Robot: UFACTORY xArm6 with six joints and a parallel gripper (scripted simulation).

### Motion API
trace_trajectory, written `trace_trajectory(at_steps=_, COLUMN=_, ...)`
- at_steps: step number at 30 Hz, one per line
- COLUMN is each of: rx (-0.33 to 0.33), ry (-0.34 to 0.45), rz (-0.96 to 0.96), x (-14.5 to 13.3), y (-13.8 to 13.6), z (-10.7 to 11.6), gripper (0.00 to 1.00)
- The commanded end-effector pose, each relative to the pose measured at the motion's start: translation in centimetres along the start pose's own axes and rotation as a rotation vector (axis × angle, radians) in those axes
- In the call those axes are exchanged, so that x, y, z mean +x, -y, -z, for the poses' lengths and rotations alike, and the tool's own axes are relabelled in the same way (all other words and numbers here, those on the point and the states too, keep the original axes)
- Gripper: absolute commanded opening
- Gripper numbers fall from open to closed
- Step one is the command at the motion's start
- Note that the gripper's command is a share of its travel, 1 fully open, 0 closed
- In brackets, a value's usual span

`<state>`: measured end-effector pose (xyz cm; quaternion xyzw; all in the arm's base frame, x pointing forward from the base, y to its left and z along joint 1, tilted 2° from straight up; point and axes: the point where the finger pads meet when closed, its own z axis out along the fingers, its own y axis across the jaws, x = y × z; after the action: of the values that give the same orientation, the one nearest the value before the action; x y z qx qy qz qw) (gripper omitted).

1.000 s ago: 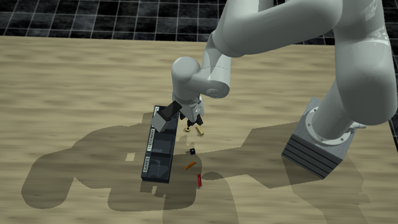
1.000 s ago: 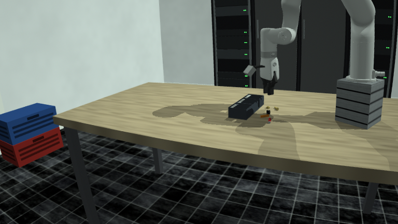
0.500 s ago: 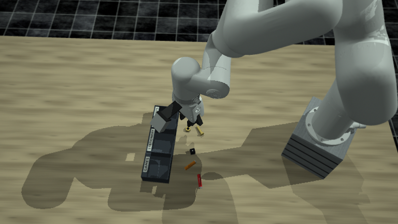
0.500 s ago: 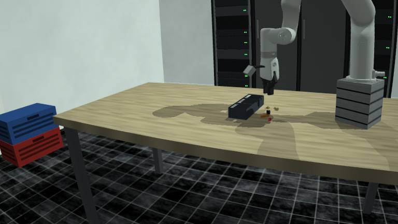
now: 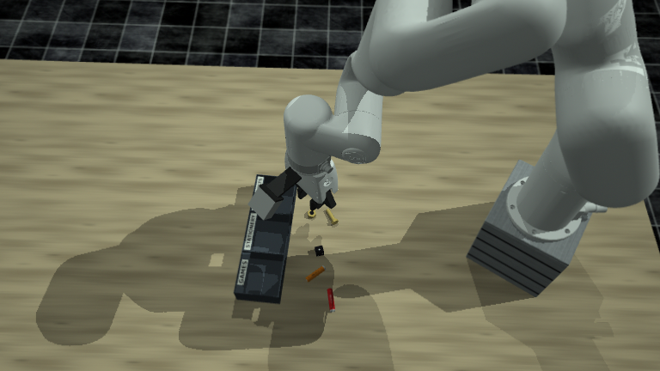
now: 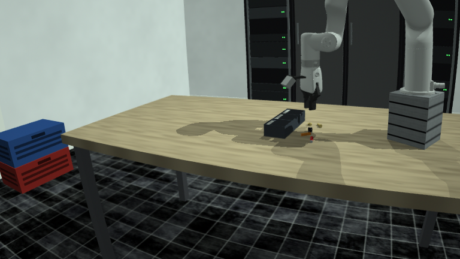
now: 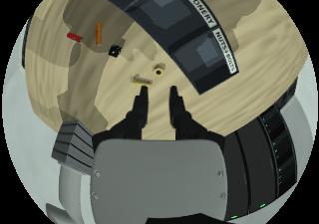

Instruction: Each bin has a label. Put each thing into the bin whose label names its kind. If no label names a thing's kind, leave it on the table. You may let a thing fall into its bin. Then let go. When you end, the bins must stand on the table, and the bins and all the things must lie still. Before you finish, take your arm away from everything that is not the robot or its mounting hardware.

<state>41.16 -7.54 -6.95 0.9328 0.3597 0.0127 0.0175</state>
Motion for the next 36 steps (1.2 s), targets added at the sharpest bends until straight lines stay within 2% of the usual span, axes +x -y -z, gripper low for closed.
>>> trace_trajectory(at_steps=1, rx=-0.001, ry=-0.001, rz=0.000, x=0.0, y=0.0, z=-1.0, gripper=0.30)
trace_trajectory(at_steps=9, rx=-0.001, ry=-0.001, rz=0.000, x=0.0, y=-0.1, z=-4.2, gripper=0.30)
trace_trajectory(at_steps=11, rx=-0.001, ry=-0.001, rz=0.000, x=0.0, y=-0.1, z=-4.2, gripper=0.30)
trace_trajectory(at_steps=14, rx=-0.001, ry=-0.001, rz=0.000, x=0.1, y=-0.1, z=-5.4, gripper=0.30)
trace_trajectory(at_steps=26, rx=-0.001, ry=-0.001, rz=0.000, x=0.0, y=0.0, z=-6.7, gripper=0.30)
trace_trajectory(at_steps=36, rx=-0.001, ry=-0.001, rz=0.000, x=0.0, y=0.0, z=-6.7, gripper=0.30)
